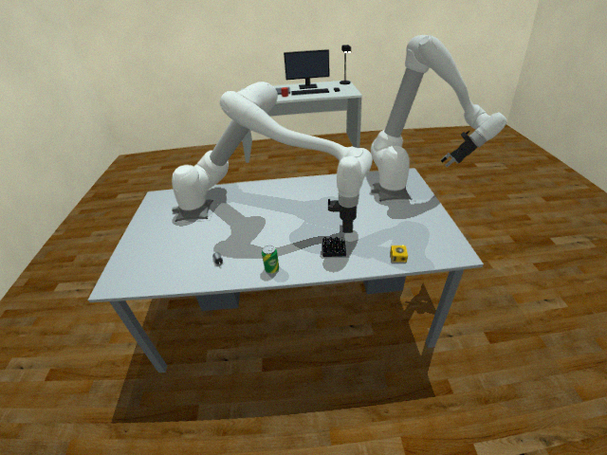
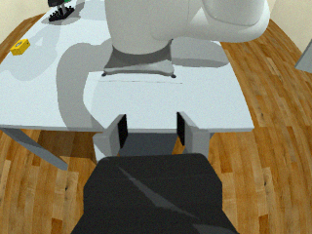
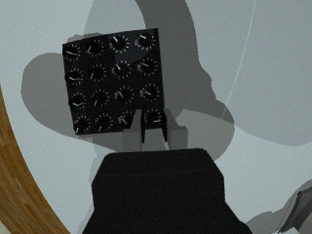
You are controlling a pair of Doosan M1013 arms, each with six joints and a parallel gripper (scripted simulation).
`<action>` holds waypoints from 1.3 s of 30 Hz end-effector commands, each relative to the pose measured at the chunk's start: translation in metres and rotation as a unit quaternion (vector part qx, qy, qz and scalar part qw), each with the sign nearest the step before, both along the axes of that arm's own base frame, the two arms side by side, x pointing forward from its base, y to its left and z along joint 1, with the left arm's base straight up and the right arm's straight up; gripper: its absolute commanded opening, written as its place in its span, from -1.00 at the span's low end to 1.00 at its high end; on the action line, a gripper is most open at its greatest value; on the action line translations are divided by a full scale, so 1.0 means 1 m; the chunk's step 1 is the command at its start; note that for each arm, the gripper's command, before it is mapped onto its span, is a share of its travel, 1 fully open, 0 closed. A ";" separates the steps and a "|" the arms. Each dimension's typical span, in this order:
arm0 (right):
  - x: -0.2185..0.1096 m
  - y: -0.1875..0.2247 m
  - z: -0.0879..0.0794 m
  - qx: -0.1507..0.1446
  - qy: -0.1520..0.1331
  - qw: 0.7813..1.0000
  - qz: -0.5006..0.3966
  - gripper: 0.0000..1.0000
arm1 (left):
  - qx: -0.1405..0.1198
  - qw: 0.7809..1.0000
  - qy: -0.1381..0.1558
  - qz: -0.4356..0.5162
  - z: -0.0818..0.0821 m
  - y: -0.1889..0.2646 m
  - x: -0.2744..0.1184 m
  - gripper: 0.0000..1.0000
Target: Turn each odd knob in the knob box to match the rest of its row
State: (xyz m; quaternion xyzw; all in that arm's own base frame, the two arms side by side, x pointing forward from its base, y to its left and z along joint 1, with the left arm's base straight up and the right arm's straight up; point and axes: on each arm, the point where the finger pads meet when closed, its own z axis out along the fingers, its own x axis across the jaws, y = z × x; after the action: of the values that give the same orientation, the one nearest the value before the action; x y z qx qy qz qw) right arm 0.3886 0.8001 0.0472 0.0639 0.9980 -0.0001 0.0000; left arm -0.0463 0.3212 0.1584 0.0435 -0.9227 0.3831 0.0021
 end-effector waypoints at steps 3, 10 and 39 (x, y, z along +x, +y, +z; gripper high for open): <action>0.000 0.000 0.001 0.001 0.000 1.000 0.000 -0.07 | 0.000 1.000 0.000 0.000 0.000 0.000 0.000 1.00; 0.000 0.000 0.001 0.001 0.000 1.000 0.000 -0.40 | 0.000 1.000 0.000 0.000 0.000 0.000 0.000 1.00; 0.000 0.000 0.001 0.001 0.000 1.000 0.025 -0.40 | 0.000 1.000 0.000 0.000 0.000 0.000 0.000 1.00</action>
State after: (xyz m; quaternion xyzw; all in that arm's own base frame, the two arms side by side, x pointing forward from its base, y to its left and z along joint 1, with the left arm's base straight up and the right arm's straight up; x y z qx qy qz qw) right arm 0.3885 0.8001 0.0472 0.0395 0.9992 -0.0002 0.0000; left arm -0.0463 0.3212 0.1584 0.0435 -0.9227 0.3831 0.0021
